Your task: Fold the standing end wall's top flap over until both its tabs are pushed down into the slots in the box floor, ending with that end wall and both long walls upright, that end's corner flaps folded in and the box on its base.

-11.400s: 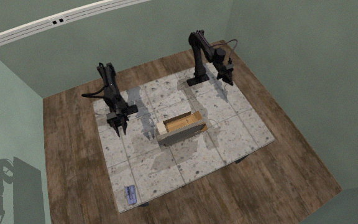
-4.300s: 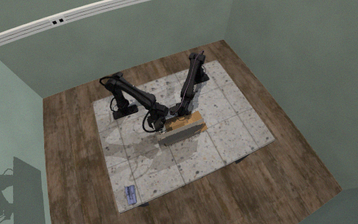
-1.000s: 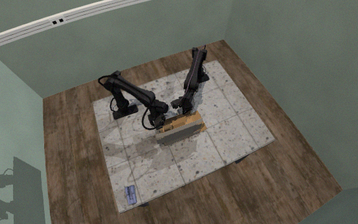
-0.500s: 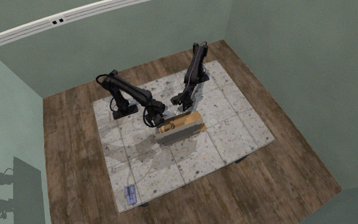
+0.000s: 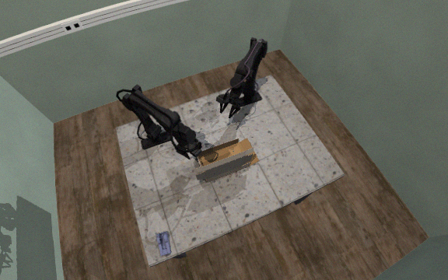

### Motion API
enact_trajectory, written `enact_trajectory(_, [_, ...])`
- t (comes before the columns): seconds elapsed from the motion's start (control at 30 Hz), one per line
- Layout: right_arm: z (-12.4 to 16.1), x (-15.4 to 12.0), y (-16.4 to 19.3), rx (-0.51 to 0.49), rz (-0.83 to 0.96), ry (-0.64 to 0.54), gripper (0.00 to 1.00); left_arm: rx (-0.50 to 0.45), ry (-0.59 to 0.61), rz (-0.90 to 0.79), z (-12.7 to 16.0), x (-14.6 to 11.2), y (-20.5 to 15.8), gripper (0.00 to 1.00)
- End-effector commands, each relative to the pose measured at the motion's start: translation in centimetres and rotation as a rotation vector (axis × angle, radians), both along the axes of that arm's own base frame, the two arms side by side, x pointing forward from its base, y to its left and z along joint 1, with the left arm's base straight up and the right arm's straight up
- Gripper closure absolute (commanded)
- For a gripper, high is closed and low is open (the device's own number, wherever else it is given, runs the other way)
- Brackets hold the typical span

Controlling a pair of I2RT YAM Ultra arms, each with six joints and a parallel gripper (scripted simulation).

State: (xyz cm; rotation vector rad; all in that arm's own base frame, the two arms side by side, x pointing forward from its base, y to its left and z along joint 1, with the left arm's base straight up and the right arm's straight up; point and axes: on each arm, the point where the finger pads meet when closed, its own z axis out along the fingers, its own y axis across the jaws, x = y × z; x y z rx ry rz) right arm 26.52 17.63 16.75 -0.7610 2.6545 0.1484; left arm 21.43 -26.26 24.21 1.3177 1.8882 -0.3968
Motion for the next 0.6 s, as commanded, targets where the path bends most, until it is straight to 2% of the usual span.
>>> enact_trajectory(0.0, [2.2,0.1,0.1,0.032,0.058,-0.033,0.35,-0.148,-0.031,0.11,1.2,-0.5,0.2,0.35])
enact_trajectory(0.2, [2.4,0.2,0.0,0.035,0.053,-0.038,0.35,-0.309,-0.031,0.15,1.9,-2.9,1.5,0.35])
enact_trajectory(0.33, [2.4,0.2,0.1,0.035,0.054,-0.038,0.35,-0.373,-0.032,0.157,2.2,-3.8,2.1,0.35])
enact_trajectory(0.57, [2.4,0.2,0.0,0.033,0.053,-0.039,0.35,-0.383,-0.034,0.15,1.9,-4.4,2.5,0.35])
